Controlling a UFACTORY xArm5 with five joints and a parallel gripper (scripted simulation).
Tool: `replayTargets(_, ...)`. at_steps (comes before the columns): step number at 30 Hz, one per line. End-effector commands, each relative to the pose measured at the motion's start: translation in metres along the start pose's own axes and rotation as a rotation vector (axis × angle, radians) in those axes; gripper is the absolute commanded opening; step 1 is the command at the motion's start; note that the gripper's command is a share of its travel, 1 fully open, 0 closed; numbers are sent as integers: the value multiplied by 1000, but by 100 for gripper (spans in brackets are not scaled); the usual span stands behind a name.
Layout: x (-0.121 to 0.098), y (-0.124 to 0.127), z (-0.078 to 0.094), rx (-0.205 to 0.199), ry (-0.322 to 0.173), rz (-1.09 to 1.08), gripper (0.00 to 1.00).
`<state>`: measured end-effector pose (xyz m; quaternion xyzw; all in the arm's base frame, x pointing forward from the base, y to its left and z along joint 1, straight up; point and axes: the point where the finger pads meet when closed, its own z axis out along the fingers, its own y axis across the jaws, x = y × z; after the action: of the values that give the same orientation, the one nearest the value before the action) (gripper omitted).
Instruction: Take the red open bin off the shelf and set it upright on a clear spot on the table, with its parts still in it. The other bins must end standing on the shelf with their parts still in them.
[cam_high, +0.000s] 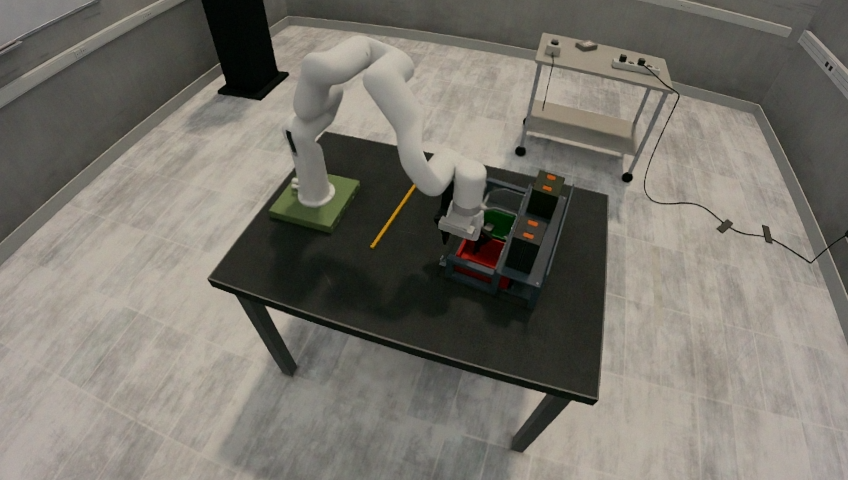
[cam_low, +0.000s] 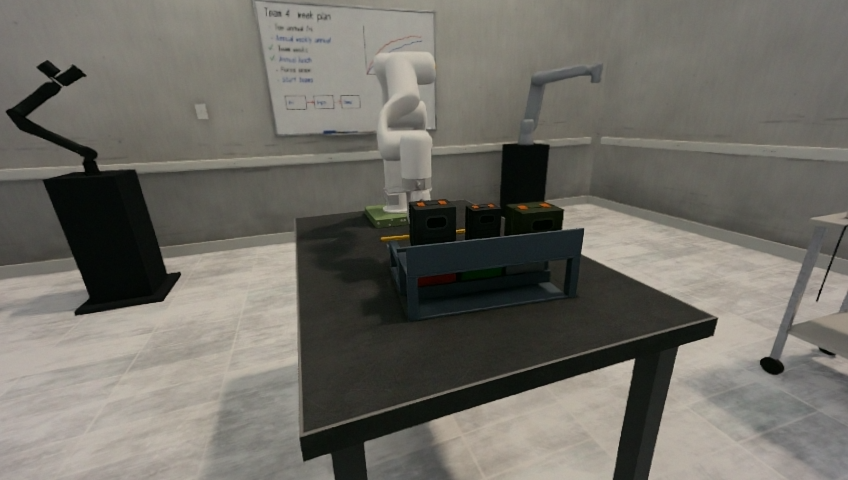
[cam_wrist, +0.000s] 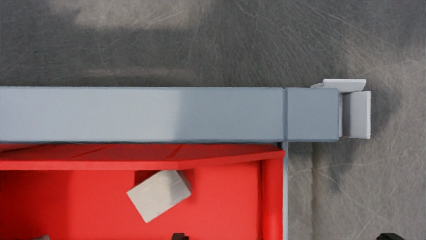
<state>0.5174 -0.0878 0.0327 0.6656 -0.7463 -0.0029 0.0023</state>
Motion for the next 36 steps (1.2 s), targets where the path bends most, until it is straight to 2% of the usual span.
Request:
replayTargets(1, 0, -2, 1, 5, 1, 0, 100)
replayTargets(36, 0, -2, 19, 5, 1, 0, 100)
